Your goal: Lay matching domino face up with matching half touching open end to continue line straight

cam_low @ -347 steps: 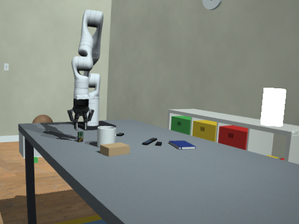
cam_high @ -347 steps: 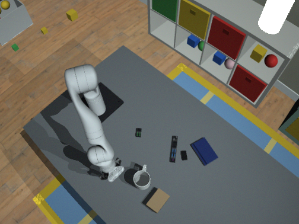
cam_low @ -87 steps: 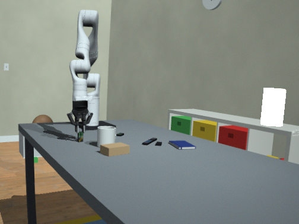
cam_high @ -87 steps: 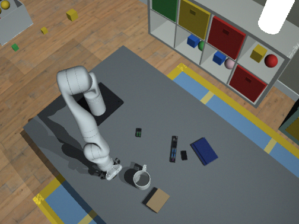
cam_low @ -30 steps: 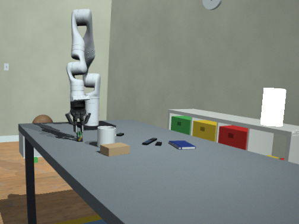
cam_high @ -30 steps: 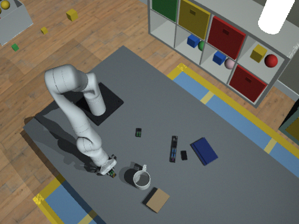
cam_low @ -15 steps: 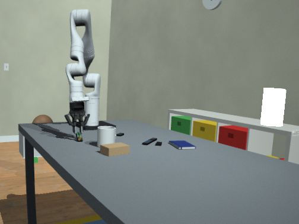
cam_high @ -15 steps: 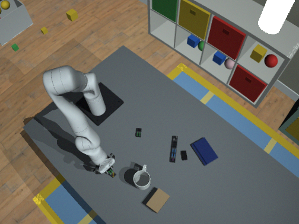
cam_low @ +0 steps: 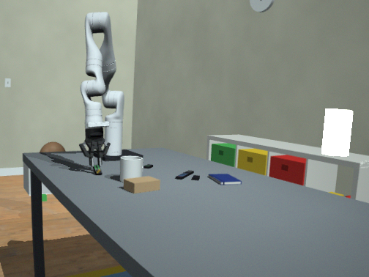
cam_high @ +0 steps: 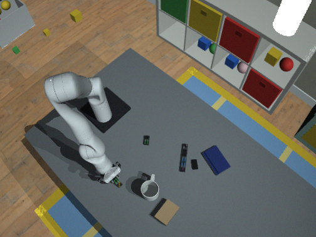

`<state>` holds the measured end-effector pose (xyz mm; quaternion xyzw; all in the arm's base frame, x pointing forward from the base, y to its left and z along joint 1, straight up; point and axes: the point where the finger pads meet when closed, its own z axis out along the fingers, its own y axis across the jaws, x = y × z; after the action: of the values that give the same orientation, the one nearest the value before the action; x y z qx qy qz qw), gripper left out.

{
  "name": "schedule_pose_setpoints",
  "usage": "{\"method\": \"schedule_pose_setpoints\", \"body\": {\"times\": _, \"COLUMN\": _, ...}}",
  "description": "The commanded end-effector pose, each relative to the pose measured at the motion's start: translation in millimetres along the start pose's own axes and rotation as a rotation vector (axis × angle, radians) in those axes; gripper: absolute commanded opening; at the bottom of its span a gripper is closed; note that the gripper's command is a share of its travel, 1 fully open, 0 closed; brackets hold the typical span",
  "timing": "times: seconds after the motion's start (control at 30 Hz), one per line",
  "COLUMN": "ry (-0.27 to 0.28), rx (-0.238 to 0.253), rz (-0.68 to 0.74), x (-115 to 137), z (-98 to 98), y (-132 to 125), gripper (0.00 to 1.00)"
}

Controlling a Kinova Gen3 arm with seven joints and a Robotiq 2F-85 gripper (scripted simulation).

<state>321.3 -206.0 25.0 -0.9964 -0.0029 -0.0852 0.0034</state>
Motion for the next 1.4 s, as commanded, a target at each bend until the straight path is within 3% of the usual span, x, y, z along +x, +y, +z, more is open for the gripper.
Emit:
{"method": "schedule_pose_setpoints", "body": {"times": 0.0, "ry": -0.001, "rx": 0.001, "rz": -0.008, "x": -3.1, "z": 3.7, "y": 0.0, "gripper": 0.33}}
{"method": "schedule_pose_setpoints", "body": {"times": 1.37, "ry": -0.001, "rx": 0.001, "rz": -0.008, "x": -13.1, "z": 18.7, "y": 0.0, "gripper": 0.33}}
